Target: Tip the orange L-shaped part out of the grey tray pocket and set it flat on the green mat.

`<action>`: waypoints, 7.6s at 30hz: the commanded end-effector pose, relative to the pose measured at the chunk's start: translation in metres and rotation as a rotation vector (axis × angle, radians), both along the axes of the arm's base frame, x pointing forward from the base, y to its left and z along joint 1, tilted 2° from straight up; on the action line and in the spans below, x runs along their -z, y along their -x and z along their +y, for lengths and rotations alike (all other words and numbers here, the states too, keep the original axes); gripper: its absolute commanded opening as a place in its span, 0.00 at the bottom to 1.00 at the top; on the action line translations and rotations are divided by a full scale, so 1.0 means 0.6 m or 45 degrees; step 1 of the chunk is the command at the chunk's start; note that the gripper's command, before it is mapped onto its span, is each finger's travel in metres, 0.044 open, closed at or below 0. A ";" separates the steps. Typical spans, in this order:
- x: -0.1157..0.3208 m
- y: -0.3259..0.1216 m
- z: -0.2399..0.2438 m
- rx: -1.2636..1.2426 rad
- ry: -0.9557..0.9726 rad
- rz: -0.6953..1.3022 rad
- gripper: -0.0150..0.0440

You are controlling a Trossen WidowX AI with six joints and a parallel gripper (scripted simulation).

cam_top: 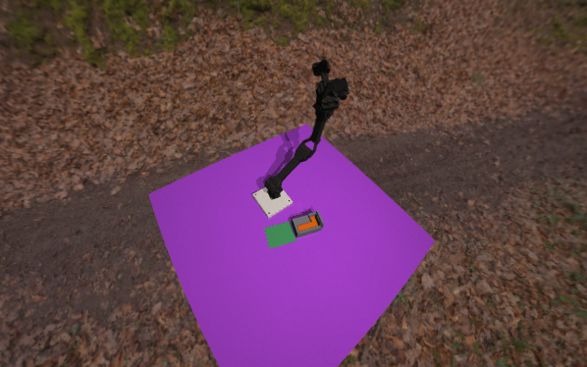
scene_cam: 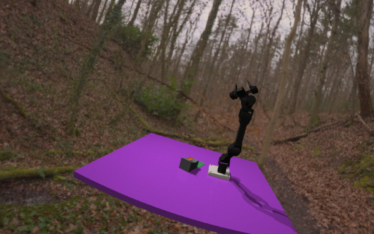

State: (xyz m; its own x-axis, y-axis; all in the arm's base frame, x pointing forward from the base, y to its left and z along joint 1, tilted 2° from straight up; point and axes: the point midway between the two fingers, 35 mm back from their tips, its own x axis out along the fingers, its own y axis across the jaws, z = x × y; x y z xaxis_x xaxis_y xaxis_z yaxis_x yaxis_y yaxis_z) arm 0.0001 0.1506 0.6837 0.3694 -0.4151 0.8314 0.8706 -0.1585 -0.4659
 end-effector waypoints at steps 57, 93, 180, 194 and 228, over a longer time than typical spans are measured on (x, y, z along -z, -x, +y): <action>0.840 -0.463 -0.017 -0.044 -2.761 1.721 0.56; 1.004 -0.456 -0.002 0.045 -2.742 1.751 0.56; 0.864 -0.448 -0.006 0.052 -2.748 1.749 0.56; 0.864 -0.448 -0.006 0.052 -2.748 1.749 0.56; 0.864 -0.448 -0.006 0.052 -2.748 1.749 0.56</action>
